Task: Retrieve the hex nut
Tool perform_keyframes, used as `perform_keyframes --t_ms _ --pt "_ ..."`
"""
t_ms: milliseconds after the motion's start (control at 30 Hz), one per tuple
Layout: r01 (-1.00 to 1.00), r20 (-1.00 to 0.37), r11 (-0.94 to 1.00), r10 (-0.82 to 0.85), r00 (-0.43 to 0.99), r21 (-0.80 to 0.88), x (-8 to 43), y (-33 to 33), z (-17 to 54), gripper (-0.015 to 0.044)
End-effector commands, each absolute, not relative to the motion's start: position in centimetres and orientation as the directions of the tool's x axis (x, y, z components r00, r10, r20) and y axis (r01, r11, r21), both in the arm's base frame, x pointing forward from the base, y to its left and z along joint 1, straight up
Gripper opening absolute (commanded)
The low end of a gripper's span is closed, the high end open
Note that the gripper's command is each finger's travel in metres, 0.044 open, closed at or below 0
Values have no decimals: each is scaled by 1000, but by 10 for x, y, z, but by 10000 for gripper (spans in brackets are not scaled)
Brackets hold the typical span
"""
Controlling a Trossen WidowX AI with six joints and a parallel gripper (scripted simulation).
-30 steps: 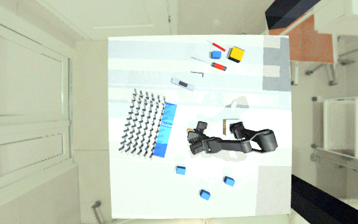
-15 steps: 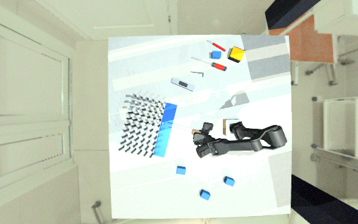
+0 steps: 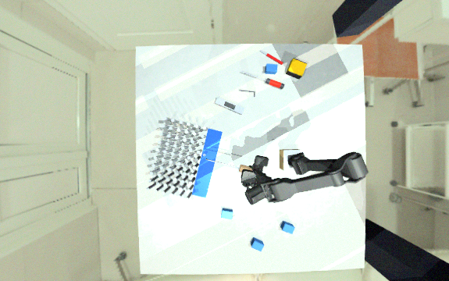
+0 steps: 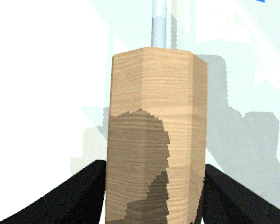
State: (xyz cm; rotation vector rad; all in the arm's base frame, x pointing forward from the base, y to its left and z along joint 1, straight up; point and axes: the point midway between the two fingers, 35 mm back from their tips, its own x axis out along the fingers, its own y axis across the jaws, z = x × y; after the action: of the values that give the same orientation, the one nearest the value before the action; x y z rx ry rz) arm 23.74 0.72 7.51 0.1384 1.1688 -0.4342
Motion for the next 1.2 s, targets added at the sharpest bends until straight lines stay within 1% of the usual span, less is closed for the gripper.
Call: perform_keyframes --t_ms 0,167,200,233,467,700,933,1167 --pt "400 -906 909 -260 333 -113 237 5 105 0" --pt "400 -906 909 -260 333 -114 232 3 124 0" --pt "395 -911 911 -257 323 -117 234 6 107 0" --pt "379 -912 917 -253 322 -120 235 7 108 0" --pt "158 -932 976 -192 307 -149 248 29 116 0" --pt "-78 -950 984 -132 283 -159 260 51 123 0" --pt "-306 -966 940 -77 248 -154 268 74 127 0" --pt "-506 -977 852 -28 211 -133 275 97 130 0"
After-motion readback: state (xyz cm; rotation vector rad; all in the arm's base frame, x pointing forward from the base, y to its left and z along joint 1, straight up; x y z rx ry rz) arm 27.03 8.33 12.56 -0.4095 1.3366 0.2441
